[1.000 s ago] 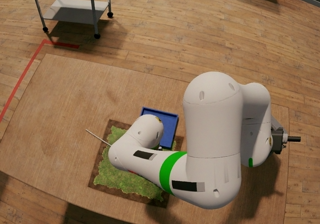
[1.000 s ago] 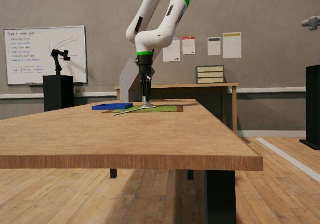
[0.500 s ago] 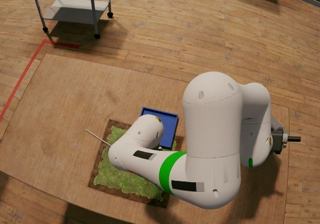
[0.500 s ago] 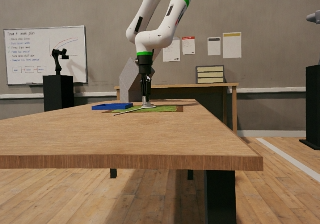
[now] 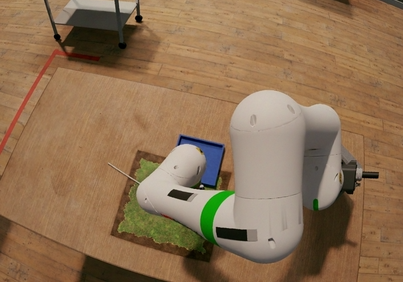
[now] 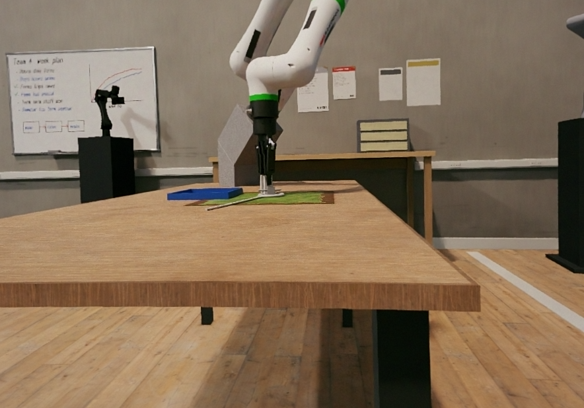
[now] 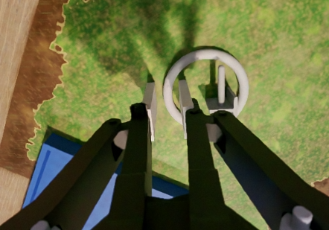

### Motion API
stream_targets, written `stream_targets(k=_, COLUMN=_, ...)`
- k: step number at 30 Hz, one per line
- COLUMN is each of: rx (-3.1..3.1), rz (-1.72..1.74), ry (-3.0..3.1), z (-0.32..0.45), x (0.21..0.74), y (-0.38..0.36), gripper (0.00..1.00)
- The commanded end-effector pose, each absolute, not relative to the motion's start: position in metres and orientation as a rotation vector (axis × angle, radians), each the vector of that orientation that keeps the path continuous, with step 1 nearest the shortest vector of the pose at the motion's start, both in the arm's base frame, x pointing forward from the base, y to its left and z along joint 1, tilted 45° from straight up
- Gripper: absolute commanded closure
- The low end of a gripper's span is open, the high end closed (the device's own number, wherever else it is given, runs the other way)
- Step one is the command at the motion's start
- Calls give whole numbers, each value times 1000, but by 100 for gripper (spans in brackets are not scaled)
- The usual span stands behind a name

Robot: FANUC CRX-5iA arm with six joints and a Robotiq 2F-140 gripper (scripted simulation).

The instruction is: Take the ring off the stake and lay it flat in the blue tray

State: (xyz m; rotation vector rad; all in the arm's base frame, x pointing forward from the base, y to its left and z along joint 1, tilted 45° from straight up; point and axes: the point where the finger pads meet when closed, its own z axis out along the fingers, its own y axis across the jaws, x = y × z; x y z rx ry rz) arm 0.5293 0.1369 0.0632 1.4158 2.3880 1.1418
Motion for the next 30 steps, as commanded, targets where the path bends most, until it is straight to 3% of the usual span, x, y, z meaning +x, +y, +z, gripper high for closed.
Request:
stream_targets(k=1, rx=1415, rz=1142, ry=2387, z=64, x=530, y=136, gripper=76)
stream_targets(k=18, rx=1415, rz=1142, ry=2387, z=64, x=530, y=136, gripper=76)
stream_targets(k=19, rx=1415, rz=1142, ry=2387, z=64, x=530, y=136, gripper=90)
stream_targets(k=30, rx=1415, rz=1142, ry=2387, z=64, x=530, y=136, gripper=90)
